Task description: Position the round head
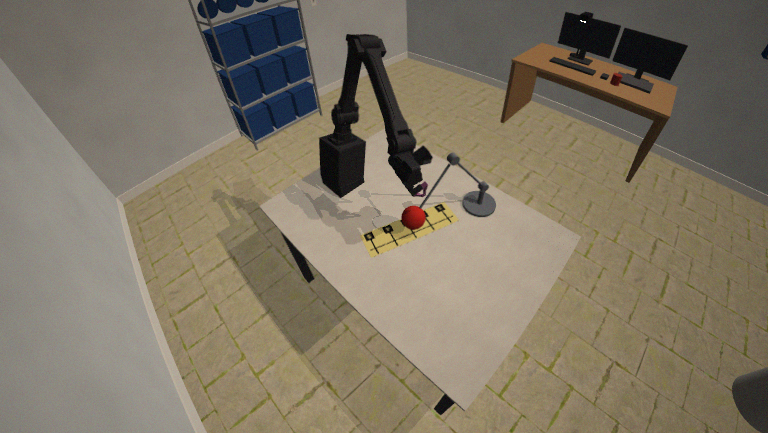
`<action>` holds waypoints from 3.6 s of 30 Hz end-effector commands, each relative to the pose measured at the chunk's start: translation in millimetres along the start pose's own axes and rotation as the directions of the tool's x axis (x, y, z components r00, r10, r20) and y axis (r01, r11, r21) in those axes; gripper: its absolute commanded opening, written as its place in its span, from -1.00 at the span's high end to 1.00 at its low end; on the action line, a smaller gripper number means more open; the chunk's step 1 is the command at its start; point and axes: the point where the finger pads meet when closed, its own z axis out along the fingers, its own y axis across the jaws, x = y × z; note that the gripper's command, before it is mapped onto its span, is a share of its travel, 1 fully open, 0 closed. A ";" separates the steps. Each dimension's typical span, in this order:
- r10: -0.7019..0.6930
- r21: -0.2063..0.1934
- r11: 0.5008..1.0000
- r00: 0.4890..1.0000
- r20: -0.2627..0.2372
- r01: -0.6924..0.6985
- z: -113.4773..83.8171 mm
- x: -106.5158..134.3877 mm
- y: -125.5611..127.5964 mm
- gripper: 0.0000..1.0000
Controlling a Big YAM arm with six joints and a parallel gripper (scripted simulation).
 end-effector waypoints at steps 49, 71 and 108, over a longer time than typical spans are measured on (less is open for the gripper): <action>0.007 0.034 0.999 1.000 0.000 -0.007 80.6 -7.6 -14.4 -1.00; 0.007 0.034 0.999 1.000 0.000 -0.007 81.4 -8.2 -15.8 -1.00; 0.007 0.034 0.999 1.000 0.000 -0.007 81.4 -10.5 -20.7 -1.00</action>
